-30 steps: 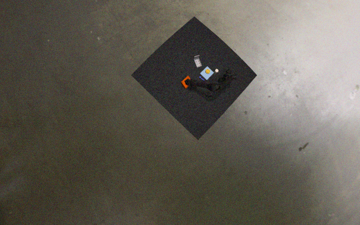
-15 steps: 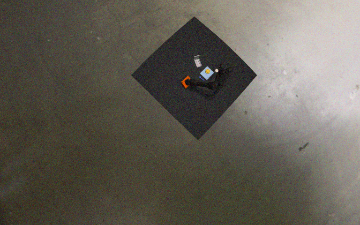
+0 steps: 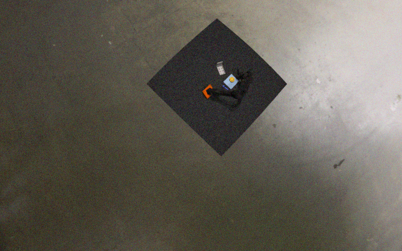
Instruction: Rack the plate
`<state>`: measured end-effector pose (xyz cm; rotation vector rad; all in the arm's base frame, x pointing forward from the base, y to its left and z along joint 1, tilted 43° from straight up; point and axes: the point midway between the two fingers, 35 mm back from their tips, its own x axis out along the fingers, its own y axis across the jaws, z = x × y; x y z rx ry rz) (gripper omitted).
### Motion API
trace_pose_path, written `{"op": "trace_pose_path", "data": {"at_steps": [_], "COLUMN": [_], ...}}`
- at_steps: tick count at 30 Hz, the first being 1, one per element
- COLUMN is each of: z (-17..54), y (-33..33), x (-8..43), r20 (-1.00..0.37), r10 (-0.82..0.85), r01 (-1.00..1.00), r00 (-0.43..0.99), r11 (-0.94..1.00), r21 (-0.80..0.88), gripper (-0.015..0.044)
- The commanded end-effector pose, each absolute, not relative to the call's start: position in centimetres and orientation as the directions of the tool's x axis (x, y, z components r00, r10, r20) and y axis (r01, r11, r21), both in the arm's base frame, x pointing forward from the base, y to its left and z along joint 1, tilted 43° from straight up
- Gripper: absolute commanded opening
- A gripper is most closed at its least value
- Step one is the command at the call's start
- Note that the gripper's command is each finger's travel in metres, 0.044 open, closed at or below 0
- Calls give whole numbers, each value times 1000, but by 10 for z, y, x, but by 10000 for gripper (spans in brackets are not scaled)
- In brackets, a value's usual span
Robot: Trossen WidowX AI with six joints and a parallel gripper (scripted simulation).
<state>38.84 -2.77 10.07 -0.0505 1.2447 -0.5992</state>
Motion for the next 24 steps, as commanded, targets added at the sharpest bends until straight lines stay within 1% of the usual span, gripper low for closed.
{"op": "trace_pose_path", "data": {"at_steps": [1, 9, 18, 24], "z": [95, 86, 81, 80], "y": [-19, -2, 14, 16], "x": [376, 352, 328, 326], "r20": [-858, -811, -736, -730], "r10": [-488, -572, -666, -673], "r01": [308, 87, -169, -188], "r00": [160, 123, 118, 119], "r11": [851, 820, 717, 707], "r21": [-426, -566, -676, -682], "gripper": [400, 400, 400, 400]}}
